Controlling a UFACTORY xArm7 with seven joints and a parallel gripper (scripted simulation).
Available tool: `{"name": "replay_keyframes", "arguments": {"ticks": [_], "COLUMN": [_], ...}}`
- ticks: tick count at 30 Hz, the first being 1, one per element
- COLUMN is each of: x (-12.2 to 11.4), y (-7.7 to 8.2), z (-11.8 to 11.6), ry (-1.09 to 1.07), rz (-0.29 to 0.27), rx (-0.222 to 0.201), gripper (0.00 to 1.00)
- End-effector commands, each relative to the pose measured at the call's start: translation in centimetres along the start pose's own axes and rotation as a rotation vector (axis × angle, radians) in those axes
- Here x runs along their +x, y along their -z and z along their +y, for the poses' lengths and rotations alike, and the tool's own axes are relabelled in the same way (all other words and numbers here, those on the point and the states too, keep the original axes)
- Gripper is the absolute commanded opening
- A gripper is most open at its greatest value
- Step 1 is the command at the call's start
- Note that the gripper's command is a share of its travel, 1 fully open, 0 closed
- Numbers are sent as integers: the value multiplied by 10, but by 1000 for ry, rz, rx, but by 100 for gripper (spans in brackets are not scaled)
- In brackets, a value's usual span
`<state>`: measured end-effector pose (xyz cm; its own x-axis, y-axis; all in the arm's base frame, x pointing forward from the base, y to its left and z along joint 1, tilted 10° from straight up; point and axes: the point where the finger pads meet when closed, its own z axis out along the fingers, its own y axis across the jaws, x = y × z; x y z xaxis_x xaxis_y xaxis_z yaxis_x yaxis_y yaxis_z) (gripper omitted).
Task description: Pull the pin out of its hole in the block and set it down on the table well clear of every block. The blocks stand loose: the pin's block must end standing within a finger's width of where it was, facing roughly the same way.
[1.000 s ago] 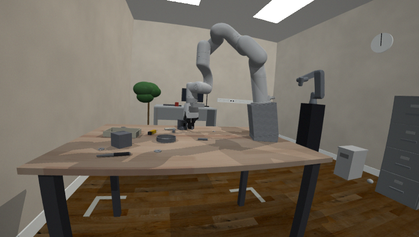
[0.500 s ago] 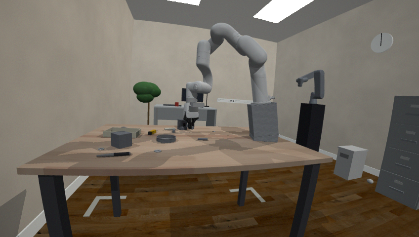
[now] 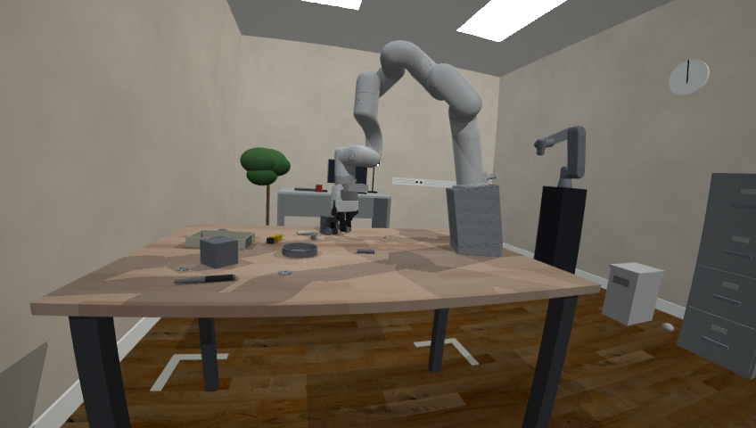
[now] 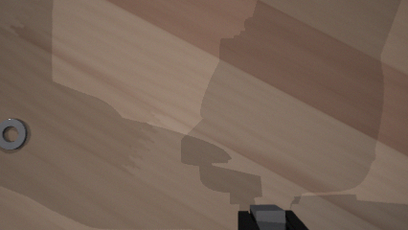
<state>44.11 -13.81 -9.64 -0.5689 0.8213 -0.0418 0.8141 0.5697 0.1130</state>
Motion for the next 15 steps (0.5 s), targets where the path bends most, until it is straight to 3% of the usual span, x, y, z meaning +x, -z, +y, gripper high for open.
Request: {"name": "replay_keyframes", "arguments": {"ticks": [1, 15], "x": [-1, 0], "y": [1, 2], "z": [1, 1], "ry": [0, 2], "rz": [-2, 47], "rx": [-2, -2], "gripper": [0, 0]}}
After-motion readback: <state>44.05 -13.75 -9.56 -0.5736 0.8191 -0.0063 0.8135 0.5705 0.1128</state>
